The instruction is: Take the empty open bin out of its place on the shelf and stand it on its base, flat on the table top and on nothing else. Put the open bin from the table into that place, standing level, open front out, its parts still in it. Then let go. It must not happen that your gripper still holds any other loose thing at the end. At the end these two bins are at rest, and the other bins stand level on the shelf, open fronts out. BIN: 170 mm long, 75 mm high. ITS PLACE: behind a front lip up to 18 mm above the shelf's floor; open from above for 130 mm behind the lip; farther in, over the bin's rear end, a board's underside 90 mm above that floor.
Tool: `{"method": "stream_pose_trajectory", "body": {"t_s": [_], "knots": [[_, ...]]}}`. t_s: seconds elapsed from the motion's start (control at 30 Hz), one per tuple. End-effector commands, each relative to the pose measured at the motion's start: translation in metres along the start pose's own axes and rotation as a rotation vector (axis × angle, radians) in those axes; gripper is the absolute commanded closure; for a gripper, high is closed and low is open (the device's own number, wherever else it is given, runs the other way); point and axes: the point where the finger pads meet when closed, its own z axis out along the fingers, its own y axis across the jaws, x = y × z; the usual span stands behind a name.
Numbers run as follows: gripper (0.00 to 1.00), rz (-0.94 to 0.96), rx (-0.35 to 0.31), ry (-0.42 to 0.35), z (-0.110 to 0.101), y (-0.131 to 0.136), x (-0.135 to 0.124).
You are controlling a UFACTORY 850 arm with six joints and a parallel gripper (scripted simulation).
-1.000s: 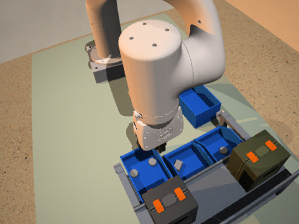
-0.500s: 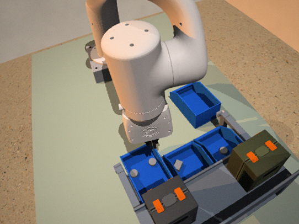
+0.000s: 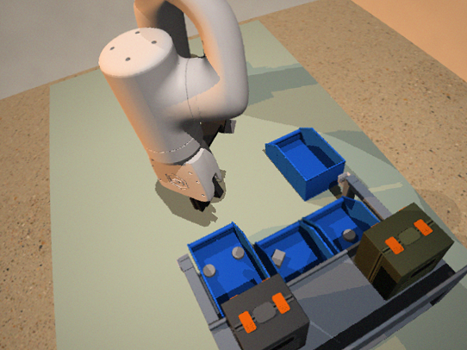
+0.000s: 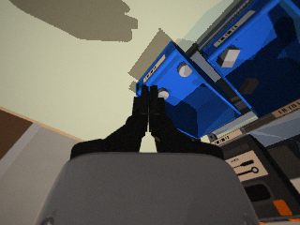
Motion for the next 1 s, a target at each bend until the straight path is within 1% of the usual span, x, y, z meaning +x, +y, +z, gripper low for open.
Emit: {"method": "stream_pose_trajectory", "body": {"t_s": [0.0, 0.03, 0.1, 0.13, 0.27, 0.97], "knots": [[1.00, 0.277, -0.012, -0.035, 0.0020, -0.0170, 0.0046], [1.00, 0.323, -0.016, -0.038, 0.0021, -0.0173, 0.0047], [1.00, 0.323, -0.016, -0.038, 0.0021, -0.0173, 0.0047], [1.00, 0.457, -0.024, -0.050, 0.0021, -0.0173, 0.0048], [1.00, 0.608, -0.027, -0.073, 0.0021, -0.0173, 0.0048], [1.00, 0.620, -0.026, -0.075, 0.0021, -0.0173, 0.0048]]}}
